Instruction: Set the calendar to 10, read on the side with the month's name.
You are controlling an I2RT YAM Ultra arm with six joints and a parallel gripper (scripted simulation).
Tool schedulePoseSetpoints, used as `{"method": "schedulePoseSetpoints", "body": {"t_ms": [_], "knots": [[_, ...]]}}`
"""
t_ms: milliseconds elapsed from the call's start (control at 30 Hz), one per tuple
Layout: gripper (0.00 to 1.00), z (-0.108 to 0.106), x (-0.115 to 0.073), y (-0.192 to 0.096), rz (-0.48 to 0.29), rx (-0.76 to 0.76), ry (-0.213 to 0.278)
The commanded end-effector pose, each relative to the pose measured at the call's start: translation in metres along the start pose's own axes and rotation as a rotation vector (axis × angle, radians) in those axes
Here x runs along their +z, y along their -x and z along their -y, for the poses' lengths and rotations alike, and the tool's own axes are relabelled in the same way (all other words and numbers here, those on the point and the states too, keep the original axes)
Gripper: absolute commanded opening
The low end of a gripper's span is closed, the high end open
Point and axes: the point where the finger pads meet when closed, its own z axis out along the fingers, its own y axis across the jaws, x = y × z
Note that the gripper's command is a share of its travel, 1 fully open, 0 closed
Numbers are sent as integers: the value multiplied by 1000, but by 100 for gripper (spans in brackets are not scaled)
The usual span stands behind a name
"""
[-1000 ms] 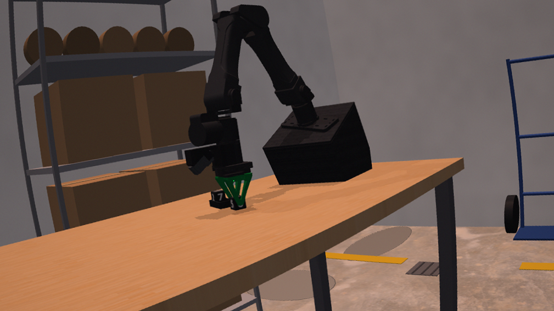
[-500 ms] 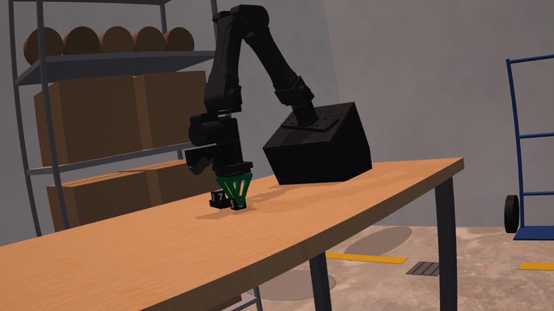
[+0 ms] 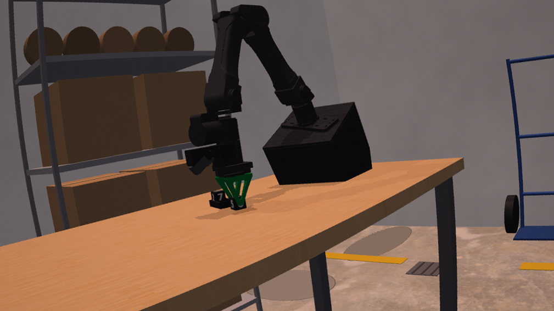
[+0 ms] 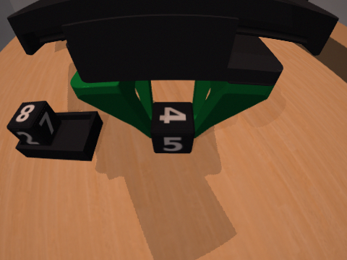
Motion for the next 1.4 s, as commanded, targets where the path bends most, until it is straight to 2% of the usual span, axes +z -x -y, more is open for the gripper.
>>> {"method": "schedulePoseSetpoints", "body": {"t_ms": [0,1367], "knots": [[26,-2,-3,4,16,-1,8],[26,-2,1,4,16,-1,8]]}}
